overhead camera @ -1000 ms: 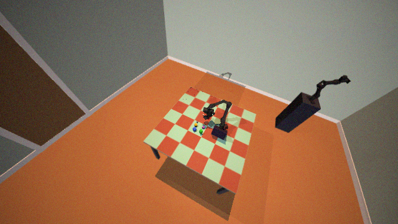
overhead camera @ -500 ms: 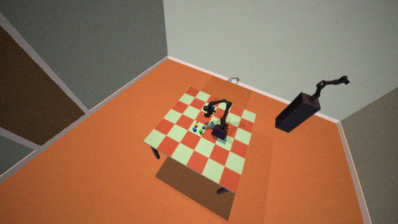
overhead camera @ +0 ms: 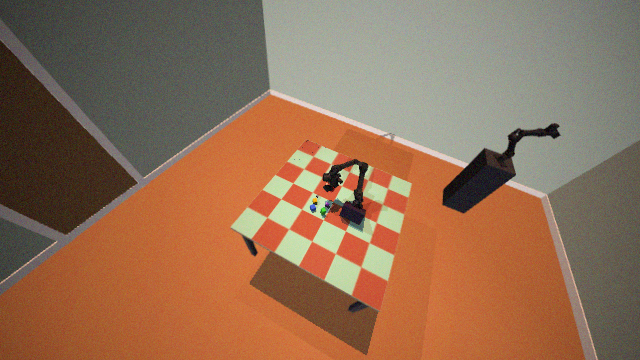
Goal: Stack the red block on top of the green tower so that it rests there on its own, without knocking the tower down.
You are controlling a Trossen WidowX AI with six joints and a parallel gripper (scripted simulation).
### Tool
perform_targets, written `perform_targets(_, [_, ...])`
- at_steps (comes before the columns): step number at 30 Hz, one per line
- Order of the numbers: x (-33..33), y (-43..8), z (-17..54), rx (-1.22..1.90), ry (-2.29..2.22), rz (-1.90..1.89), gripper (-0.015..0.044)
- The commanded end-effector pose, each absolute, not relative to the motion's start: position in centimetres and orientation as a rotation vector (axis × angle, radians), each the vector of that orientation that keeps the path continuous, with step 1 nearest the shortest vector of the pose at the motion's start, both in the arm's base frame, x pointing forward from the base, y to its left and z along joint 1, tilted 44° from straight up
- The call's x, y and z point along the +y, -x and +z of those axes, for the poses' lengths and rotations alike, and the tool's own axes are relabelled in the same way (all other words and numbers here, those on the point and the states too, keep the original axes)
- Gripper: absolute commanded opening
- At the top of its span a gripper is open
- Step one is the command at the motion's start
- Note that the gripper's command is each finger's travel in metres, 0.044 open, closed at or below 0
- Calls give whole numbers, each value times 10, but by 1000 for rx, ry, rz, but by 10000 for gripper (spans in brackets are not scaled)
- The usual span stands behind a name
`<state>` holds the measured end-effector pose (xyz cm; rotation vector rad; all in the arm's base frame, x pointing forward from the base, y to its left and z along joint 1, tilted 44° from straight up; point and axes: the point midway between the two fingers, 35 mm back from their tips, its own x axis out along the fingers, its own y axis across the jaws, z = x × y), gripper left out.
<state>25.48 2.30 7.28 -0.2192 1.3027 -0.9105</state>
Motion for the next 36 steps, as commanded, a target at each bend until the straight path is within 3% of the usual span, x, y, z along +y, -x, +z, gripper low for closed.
perform_targets(1, [40, -260, 61, 1301, 208, -904, 0])
perform_targets(29, [147, -252, -49, 1297, 210, -915, 0])
perform_targets(36, [147, -248, -61, 1295, 211, -917, 0])
